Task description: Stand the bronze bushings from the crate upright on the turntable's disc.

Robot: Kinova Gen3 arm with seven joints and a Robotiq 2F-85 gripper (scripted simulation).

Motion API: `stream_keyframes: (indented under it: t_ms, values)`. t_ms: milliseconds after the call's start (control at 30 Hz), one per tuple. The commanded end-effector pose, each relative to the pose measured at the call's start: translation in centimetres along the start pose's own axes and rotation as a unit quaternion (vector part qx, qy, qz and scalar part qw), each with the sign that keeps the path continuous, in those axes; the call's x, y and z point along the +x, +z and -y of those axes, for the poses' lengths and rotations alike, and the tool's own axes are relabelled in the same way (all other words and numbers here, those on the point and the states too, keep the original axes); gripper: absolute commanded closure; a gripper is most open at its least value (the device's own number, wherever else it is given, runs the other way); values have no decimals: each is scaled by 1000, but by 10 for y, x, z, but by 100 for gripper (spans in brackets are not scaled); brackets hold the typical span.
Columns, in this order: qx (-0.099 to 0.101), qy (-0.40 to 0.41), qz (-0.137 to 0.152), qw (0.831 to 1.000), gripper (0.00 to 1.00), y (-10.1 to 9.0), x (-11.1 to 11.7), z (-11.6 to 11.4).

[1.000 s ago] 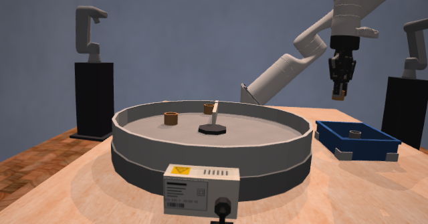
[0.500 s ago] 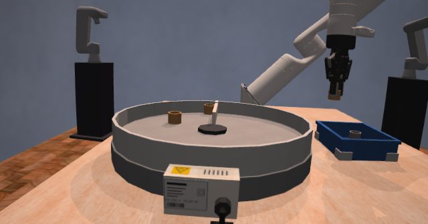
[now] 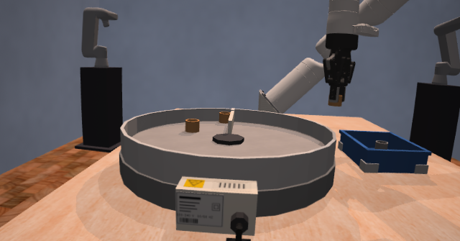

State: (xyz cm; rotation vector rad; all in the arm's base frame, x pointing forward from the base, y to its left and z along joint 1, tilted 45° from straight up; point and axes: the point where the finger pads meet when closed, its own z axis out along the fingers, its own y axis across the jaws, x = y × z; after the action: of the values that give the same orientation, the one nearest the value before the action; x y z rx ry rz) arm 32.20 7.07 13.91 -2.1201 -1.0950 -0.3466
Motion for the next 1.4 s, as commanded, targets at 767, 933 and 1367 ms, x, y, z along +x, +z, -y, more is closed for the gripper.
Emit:
stream_keyframes:
  t_ms: [767,933,1367]
  values:
    - [3,22,1,1000,100,3,-109,-136]
    - [3,22,1,1000,100,3,-116,-146]
    - [3,22,1,1000,100,3,-118,-149]
